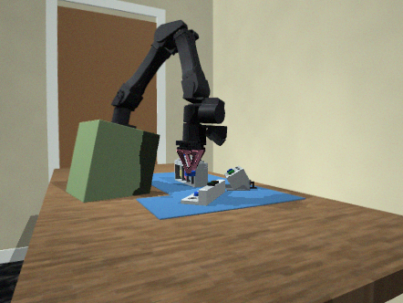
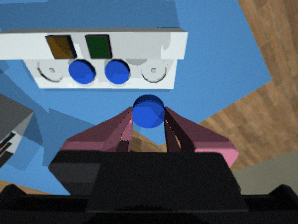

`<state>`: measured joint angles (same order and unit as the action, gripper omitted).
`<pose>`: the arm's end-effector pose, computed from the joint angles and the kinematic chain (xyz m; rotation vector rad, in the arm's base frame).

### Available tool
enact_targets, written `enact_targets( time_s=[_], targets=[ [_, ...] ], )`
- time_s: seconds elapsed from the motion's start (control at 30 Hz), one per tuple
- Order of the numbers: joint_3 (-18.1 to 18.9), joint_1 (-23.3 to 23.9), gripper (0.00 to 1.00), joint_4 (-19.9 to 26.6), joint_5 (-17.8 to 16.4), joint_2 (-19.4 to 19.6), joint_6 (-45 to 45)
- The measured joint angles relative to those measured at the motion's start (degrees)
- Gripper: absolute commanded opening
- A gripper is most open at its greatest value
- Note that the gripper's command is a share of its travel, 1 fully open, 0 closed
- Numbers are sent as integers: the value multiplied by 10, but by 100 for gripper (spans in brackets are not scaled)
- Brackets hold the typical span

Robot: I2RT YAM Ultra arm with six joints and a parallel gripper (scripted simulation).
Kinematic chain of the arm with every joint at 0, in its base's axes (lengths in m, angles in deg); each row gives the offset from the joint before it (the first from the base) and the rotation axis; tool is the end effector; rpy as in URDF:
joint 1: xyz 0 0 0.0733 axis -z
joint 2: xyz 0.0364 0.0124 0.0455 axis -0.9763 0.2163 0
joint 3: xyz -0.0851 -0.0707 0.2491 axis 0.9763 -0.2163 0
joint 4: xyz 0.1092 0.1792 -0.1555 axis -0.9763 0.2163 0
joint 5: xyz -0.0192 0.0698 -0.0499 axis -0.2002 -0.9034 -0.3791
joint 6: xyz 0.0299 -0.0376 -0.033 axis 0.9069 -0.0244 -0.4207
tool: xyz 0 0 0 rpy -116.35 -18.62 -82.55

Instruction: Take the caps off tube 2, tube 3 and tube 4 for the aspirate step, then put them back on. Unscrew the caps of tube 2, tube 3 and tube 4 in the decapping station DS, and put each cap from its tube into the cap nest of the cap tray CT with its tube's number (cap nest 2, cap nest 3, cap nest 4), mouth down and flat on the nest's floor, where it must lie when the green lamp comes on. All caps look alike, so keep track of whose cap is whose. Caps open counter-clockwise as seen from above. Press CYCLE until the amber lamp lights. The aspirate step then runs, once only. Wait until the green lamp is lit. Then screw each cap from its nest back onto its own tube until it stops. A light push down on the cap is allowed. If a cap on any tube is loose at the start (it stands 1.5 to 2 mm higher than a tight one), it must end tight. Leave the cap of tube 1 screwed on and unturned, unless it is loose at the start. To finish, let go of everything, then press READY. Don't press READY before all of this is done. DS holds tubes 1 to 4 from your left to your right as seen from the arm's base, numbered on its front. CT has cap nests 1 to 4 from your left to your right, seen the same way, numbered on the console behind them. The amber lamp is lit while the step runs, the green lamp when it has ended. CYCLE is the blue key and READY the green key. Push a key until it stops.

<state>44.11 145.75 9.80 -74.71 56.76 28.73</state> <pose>0.1347 -0.3119 0.0218 1.3062 2.6971 0.2305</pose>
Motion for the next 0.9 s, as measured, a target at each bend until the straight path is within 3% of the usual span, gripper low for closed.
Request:
enact_targets(
  time_s=[0.53,0.9],
  targets=[
    [12,-21,0,-113,1,123,22],
    [19,-21,0,-130,1,121,25]
  ],
)
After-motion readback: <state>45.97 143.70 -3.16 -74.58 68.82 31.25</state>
